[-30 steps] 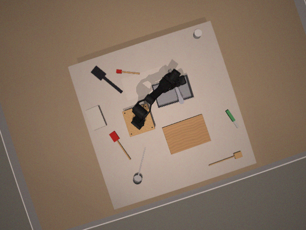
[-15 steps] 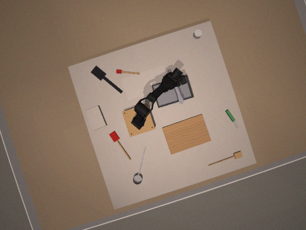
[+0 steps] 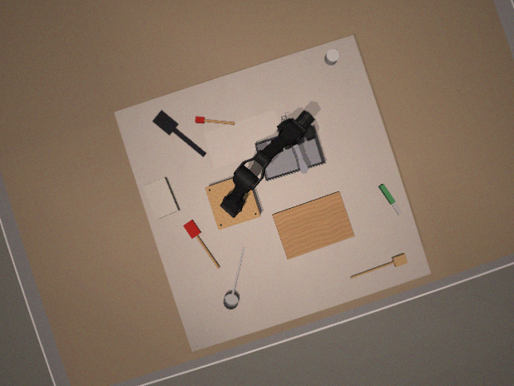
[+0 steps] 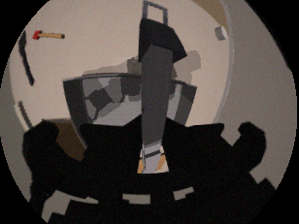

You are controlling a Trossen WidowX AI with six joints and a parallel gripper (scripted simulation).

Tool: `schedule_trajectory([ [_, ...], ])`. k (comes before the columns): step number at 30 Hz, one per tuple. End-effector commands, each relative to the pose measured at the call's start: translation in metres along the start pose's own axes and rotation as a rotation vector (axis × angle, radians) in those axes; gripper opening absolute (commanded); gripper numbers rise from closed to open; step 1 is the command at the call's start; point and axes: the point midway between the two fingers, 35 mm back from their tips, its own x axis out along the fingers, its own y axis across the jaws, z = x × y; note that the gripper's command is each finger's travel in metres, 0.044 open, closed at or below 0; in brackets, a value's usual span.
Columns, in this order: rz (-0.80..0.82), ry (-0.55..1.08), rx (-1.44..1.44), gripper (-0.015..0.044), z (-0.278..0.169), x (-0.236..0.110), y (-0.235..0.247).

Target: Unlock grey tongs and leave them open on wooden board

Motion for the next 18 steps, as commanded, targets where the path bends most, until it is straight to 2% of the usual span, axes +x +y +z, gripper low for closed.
schedule_trajectory([
  [1,0.051,-0.007,-0.001,-0.0150,0.0019,-0.0029,-0.0017],
  [11,0.190,-0.012,0.010,-0.0150,0.0029,-0.0062,0.0023],
  [18,0.200,-0.013,0.011,-0.0150,0.0030,-0.0066,0.0026],
])
